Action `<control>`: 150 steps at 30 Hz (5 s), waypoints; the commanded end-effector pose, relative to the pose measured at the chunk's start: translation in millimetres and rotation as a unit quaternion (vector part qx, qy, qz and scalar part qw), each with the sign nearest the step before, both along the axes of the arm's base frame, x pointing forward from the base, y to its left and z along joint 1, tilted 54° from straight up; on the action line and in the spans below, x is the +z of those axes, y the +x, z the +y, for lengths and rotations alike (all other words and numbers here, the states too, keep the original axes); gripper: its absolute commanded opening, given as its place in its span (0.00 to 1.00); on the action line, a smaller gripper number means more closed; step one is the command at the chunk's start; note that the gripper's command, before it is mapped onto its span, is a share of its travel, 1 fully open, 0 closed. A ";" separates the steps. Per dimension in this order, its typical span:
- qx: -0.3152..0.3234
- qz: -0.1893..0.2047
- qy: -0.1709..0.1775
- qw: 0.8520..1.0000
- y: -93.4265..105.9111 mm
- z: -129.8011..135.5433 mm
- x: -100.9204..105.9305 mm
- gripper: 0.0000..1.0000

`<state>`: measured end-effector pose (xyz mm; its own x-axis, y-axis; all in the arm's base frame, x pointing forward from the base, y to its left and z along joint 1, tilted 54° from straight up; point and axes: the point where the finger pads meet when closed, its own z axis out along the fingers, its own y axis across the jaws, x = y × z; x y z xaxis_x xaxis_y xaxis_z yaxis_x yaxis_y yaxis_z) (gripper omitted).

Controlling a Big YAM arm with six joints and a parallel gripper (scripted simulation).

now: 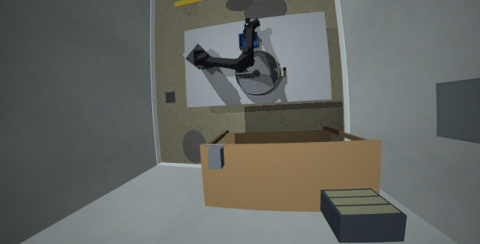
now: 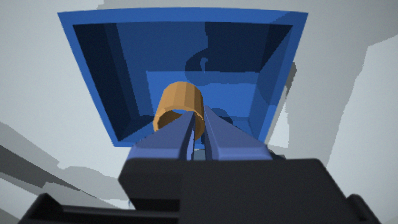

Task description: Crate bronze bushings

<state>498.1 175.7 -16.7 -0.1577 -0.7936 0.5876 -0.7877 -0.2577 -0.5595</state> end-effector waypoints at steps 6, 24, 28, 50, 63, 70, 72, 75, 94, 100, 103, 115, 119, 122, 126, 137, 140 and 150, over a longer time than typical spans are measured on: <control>0.016 -0.011 0.008 1.000 3.5 15.6 12.0 0.00; 0.016 -0.011 0.008 1.000 3.5 15.6 12.0 0.00; 0.016 -0.011 0.008 1.000 3.6 15.3 11.8 0.00; 0.003 -0.004 0.004 1.000 23.1 -9.4 -11.0 0.00; 0.013 -0.003 0.002 1.000 28.4 -9.4 -22.0 0.00; 0.013 -0.007 0.004 1.000 30.5 -10.7 -17.8 0.00; 0.012 -0.005 0.003 1.000 30.0 -12.2 -19.7 0.00; 0.012 -0.005 0.003 1.000 29.9 -12.7 -19.9 0.00; 0.012 -0.005 0.003 1.000 29.8 -12.7 -19.9 0.00; 0.012 -0.005 0.003 1.000 29.8 -12.7 -19.9 0.00; 0.012 -0.005 0.003 1.000 29.9 -12.7 -19.9 0.00; 0.007 0.000 0.000 1.000 28.8 -20.2 -26.5 0.00; 0.007 -0.002 0.002 1.000 29.5 -19.1 -23.3 0.00; 0.008 -0.003 0.002 1.000 29.3 -18.5 -23.2 0.00; 0.008 -0.003 0.002 1.000 29.3 -18.5 -23.2 0.00; 0.008 -0.003 0.002 1.000 29.3 -18.5 -23.2 0.00; 0.008 -0.003 0.002 1.000 29.3 -18.5 -23.2 0.00; 0.008 -0.003 0.002 1.000 29.3 -18.5 -23.2 0.00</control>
